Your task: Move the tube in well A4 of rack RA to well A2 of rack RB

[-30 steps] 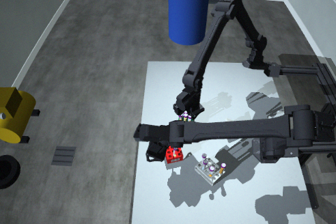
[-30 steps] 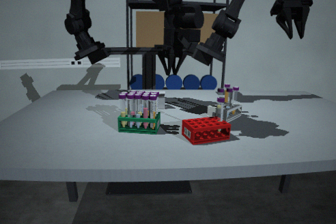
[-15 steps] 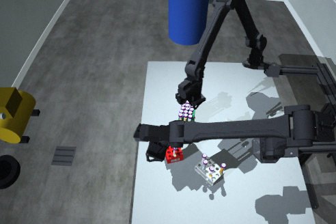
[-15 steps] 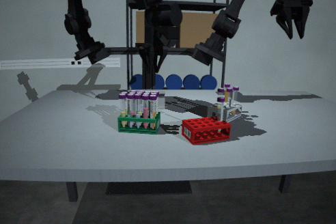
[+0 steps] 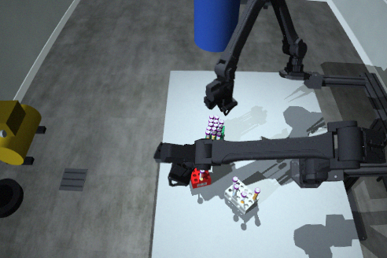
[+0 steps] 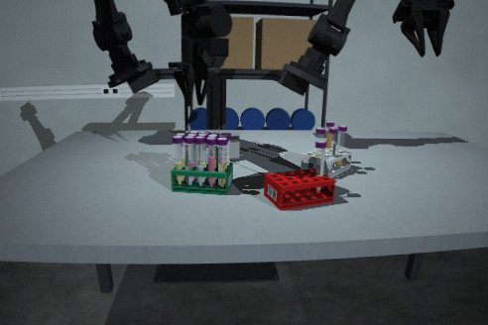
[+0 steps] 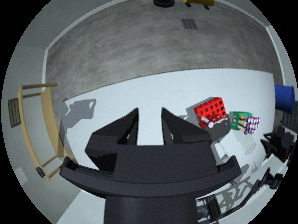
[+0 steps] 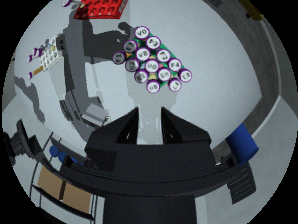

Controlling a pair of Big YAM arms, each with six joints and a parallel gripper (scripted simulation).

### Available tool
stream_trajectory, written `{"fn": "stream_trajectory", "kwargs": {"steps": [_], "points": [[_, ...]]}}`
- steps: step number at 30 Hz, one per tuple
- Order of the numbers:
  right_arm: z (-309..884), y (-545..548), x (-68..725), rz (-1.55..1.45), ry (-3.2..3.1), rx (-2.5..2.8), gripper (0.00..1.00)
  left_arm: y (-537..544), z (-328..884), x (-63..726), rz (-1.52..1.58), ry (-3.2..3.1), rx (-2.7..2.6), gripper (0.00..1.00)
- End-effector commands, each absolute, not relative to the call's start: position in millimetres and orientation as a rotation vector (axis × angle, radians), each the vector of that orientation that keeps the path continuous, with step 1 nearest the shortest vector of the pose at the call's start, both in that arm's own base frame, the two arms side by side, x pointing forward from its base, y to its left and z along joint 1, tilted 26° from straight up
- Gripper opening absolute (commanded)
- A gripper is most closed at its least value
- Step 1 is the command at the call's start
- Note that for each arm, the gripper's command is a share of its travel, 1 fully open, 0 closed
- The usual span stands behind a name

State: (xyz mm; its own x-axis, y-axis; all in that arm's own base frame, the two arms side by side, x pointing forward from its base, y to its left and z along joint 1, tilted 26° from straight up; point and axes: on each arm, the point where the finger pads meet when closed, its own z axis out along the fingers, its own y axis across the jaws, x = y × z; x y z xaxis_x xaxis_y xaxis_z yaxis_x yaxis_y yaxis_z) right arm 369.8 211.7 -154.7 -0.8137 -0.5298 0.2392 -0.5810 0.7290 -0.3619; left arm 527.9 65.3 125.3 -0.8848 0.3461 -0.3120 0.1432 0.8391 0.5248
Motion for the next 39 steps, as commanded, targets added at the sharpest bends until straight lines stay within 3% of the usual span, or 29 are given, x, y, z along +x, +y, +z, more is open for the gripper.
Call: {"fn": "stream_trajectory", "kwargs": {"steps": [1, 39], "points": [[-139.4, 196.5, 381.2, 0.633, -2.839, 0.912, 0.3, 63.7, 140.5, 539.1, 0.702, 2.585, 0.352, 0.3], [-193.4, 182.4, 372.0, 0.643, -2.799, 0.91, 0.3, 63.7, 140.5, 539.1, 0.702, 2.585, 0.352, 0.3]]}}
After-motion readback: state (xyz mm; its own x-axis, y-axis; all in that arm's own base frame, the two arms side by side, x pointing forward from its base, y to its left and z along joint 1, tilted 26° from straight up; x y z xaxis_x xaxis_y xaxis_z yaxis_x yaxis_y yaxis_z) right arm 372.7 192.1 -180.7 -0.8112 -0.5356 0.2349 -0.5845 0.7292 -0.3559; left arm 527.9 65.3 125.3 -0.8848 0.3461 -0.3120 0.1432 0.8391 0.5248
